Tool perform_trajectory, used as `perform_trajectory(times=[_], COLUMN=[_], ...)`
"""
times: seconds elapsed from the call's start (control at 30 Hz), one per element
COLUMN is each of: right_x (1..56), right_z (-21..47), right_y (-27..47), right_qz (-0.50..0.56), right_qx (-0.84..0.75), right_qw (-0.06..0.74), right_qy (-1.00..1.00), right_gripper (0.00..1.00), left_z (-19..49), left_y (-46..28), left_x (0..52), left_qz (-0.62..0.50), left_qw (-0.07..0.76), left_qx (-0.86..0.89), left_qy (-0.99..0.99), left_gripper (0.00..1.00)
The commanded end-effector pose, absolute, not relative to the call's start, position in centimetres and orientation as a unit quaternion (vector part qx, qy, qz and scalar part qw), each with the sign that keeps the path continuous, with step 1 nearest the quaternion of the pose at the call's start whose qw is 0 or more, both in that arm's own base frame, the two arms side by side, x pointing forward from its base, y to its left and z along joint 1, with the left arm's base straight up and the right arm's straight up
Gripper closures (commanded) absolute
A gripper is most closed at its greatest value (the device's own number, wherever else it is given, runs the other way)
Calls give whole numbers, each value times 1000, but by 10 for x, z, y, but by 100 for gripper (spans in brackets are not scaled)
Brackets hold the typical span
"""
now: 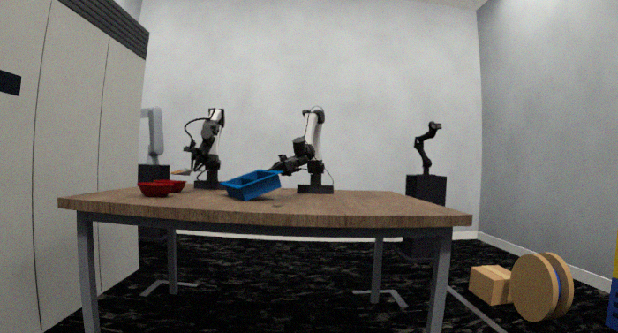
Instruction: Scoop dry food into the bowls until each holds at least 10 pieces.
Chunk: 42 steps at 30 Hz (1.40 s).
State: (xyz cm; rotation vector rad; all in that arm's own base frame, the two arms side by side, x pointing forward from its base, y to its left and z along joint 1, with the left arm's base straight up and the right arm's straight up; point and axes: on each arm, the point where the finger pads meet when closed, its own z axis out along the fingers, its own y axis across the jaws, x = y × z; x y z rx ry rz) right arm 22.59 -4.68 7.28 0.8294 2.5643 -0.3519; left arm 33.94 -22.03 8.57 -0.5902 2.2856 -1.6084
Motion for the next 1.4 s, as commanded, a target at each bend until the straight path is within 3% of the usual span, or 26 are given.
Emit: perform_trajectory(times=[0.0, 0.73, 1.37], right_x=[236, 232, 321], right_z=[79, 73, 90], right_y=[-54, -57, -52], right_qz=[-167, -209, -185], right_qx=[310, 308, 269], right_qw=[251, 271, 282], right_qy=[902, 888, 902], right_gripper=[100, 100, 100], left_z=[127, 127, 127], left_y=[-227, -227, -227], left_x=[352, 352, 352], left_qz=[-585, -585, -585], left_qw=[191, 191, 191], left_qx=[-157, -157, -157], left_qy=[773, 773, 773], left_gripper=[100, 100, 100])
